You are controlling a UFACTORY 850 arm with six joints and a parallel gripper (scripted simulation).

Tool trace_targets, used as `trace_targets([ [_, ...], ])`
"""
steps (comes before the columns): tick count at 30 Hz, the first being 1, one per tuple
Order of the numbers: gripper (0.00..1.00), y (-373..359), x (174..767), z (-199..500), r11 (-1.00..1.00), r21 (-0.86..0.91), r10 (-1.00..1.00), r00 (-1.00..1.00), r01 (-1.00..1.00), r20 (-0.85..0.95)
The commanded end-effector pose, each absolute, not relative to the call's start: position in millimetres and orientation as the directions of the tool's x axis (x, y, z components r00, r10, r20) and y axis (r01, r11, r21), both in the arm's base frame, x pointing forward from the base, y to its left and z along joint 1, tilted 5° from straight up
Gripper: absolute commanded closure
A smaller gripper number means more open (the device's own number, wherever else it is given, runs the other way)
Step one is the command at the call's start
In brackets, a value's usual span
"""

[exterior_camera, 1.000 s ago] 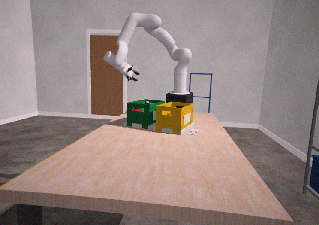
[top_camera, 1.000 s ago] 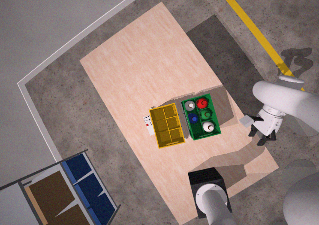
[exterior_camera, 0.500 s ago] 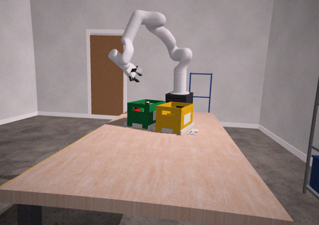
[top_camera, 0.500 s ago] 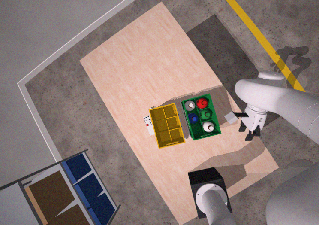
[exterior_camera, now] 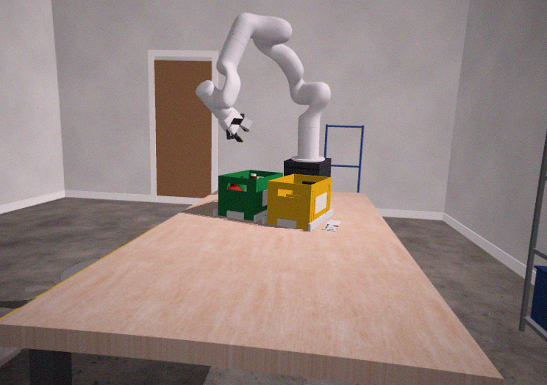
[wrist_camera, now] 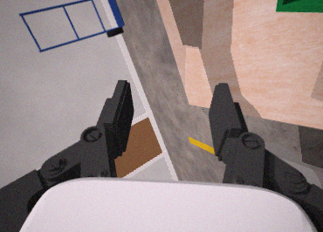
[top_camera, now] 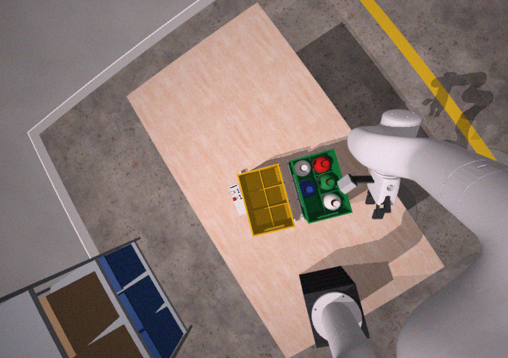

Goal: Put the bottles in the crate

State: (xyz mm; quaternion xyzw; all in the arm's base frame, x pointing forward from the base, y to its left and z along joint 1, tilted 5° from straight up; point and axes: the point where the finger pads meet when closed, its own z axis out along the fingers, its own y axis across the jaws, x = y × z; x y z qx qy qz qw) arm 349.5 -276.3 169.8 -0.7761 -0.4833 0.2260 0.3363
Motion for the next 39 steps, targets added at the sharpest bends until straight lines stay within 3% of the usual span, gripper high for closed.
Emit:
trace_targets([
  [1,0.35,-264.4,360.7,169.4,-0.359,-0.710,0.900,0.427,0.606,-0.090],
  [39,0.35,-141.6,434.8,164.5,-0.558,-0.483,0.830,0.458,0.675,-0.319],
])
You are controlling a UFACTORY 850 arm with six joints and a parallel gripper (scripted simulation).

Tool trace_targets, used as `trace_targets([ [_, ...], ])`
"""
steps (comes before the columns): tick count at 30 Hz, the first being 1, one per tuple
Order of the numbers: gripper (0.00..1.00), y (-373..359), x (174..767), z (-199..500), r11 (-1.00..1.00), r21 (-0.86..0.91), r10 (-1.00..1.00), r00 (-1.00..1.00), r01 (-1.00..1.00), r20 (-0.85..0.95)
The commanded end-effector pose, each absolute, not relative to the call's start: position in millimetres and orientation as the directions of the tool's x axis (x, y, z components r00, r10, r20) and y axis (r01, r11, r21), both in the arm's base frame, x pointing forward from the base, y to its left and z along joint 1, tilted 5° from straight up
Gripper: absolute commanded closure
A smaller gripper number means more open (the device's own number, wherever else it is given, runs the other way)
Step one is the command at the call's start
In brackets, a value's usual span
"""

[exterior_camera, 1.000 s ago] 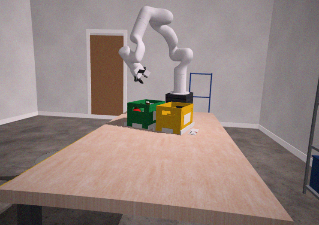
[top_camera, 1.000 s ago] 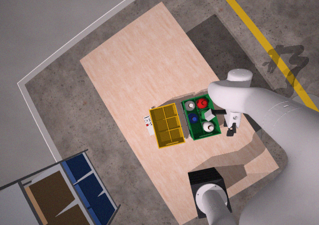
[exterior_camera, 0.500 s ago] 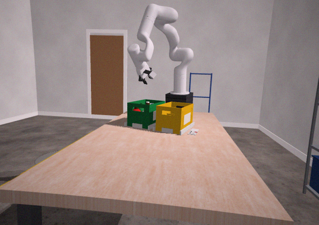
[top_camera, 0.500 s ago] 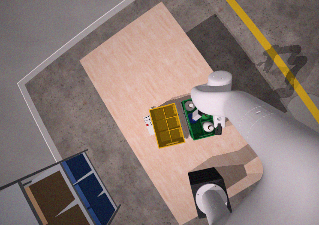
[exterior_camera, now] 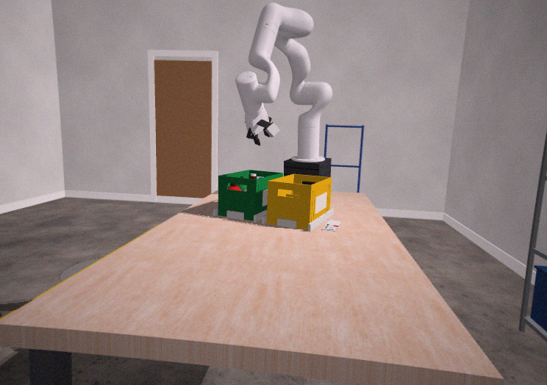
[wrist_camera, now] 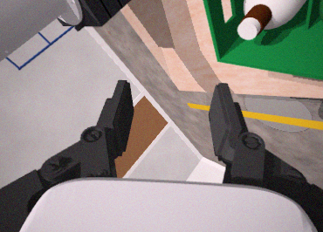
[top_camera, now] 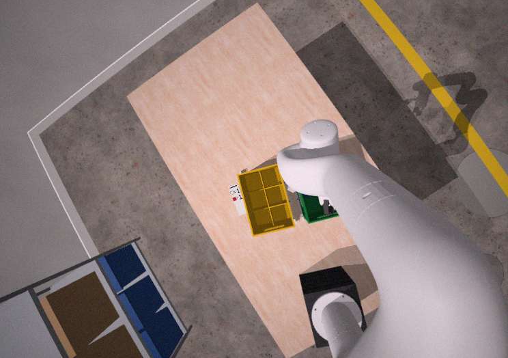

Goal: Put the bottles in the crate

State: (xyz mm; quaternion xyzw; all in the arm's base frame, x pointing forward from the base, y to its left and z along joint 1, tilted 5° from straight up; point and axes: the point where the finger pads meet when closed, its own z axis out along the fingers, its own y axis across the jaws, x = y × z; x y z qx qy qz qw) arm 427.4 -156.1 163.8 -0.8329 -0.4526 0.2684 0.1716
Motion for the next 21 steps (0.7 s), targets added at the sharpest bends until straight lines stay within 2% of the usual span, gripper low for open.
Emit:
trace_targets([
  [1,0.35,-137.0,436.7,164.4,-0.558,-0.483,0.830,0.458,0.675,-0.319],
  [21,0.35,-70.0,458.3,163.6,-0.622,-0.343,0.779,0.508,0.705,-0.367],
])
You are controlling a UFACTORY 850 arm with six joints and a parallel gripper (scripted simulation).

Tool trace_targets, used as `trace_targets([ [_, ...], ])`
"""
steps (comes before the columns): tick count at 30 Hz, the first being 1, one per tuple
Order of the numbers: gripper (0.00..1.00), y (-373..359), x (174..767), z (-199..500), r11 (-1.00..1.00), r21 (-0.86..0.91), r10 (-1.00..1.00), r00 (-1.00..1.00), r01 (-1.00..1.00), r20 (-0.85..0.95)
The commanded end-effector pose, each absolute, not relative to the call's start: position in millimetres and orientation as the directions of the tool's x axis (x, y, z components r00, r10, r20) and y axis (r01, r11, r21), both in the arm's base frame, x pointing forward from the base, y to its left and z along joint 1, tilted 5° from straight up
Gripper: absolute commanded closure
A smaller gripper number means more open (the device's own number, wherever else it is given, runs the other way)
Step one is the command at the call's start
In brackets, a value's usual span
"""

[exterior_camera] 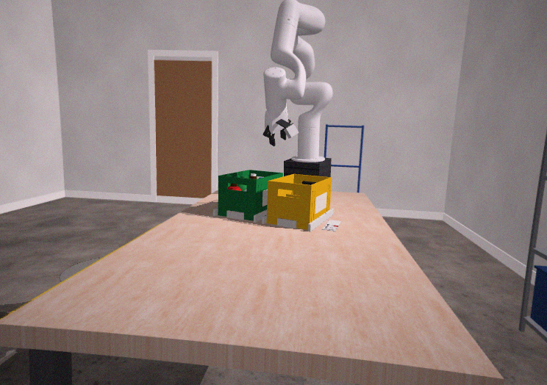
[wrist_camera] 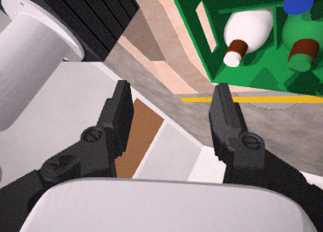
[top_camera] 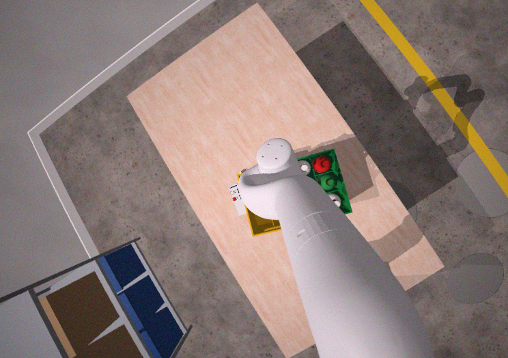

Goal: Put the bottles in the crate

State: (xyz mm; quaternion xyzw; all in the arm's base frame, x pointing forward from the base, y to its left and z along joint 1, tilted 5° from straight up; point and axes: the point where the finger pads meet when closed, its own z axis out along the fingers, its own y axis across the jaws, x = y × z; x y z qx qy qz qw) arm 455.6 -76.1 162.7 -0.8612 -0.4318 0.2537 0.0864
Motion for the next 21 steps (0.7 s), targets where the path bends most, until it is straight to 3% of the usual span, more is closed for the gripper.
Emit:
trace_targets([
  [1,0.35,-65.1,459.4,163.6,-0.630,-0.318,0.770,0.519,0.708,-0.372],
  [21,0.35,11.3,470.9,164.0,-0.664,-0.210,0.733,0.570,0.717,-0.371],
])
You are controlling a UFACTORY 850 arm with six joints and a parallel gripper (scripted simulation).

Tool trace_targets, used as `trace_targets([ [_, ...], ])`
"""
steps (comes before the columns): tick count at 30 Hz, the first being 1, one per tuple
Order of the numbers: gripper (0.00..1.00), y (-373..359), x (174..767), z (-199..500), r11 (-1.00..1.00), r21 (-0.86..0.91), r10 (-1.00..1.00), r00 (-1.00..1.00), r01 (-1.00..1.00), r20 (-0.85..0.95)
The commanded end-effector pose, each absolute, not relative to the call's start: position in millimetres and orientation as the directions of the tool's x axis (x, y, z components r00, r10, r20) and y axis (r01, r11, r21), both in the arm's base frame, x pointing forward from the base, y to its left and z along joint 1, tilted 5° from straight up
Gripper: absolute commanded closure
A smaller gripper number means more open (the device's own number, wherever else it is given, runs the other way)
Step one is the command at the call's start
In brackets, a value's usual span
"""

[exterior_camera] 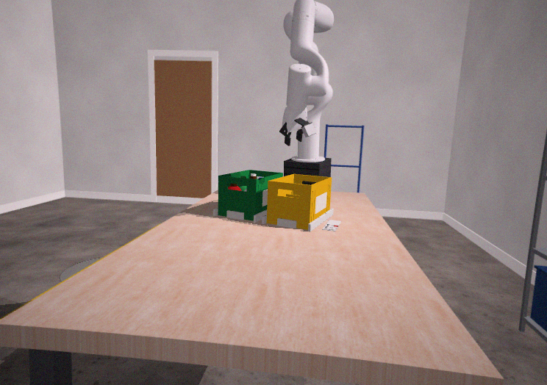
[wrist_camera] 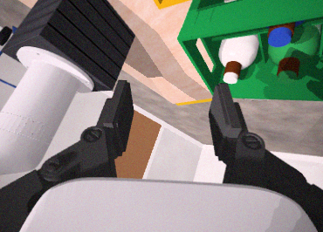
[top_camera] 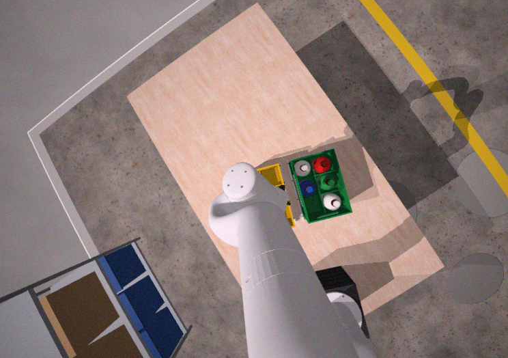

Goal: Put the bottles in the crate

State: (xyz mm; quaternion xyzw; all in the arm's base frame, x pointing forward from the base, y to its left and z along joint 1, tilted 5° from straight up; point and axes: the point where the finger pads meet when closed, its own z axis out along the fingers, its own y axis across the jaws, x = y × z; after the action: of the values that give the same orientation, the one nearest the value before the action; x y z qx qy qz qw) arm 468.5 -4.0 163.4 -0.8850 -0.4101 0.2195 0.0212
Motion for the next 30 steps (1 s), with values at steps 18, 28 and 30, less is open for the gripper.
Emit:
trace_targets([
  [18,0.35,80.5,470.4,165.6,-0.704,-0.068,0.686,0.652,0.707,-0.322],
  [28,0.35,125.2,465.0,167.1,-0.716,-0.028,0.673,0.678,0.698,-0.295],
  [30,0.35,125.2,465.0,167.1,-0.716,-0.028,0.673,0.678,0.698,-0.295],
])
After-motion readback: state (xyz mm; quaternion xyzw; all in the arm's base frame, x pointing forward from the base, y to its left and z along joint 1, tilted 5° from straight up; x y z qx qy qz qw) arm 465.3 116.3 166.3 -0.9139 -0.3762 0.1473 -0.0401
